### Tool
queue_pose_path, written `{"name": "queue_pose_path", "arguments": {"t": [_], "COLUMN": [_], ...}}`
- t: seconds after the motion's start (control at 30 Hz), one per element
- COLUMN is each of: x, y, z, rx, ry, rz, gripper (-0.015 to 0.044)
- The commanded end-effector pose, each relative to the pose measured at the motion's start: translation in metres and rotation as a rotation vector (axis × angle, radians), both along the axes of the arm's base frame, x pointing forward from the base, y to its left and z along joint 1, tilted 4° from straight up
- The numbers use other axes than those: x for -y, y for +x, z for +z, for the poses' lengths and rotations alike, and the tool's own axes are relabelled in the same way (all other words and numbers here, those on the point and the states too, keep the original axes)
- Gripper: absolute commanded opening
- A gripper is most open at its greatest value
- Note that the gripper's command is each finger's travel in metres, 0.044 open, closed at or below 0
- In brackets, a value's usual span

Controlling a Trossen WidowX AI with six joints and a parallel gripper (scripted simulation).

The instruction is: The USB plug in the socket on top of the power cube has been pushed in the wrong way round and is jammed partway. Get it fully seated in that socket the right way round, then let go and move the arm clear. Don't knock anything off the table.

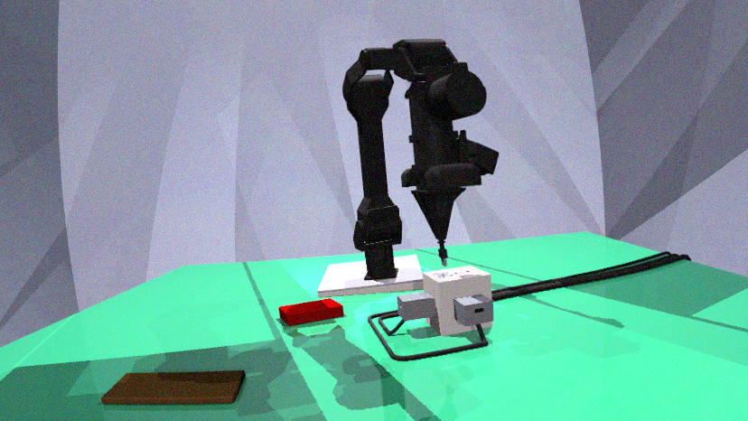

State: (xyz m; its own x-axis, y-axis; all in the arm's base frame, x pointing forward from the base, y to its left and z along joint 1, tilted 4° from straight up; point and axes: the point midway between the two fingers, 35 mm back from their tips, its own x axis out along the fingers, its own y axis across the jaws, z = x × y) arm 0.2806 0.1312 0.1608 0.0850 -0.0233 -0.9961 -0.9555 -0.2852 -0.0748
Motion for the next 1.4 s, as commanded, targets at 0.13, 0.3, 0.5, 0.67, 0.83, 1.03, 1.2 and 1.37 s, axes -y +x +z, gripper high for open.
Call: {"name": "queue_pose_path", "arguments": {"t": [0.13,0.3,0.5,0.67,0.83,1.03,1.2,1.37], "x": [0.0006,0.0009,0.0011,0.0013,0.0015,0.0018,0.0020,0.0020], "y": [0.0009,0.0011,0.0013,0.0014,0.0016,0.0018,0.0020,0.0020], "z": [-0.0012,-0.0018,-0.0025,-0.0031,-0.0037,-0.0044,-0.0049,-0.0055], "rx": [0.002,0.002,0.002,0.003,0.003,0.003,0.003,0.003], "ry": [-0.004,-0.004,-0.005,-0.006,-0.006,-0.007,-0.008,-0.008], "rz": [0.008,0.011,0.016,0.019,0.023,0.027,0.030,0.030], "gripper": [0.0000,0.0000,0.0000,0.0000,0.0000,0.0000,0.0000,0.0000]}}
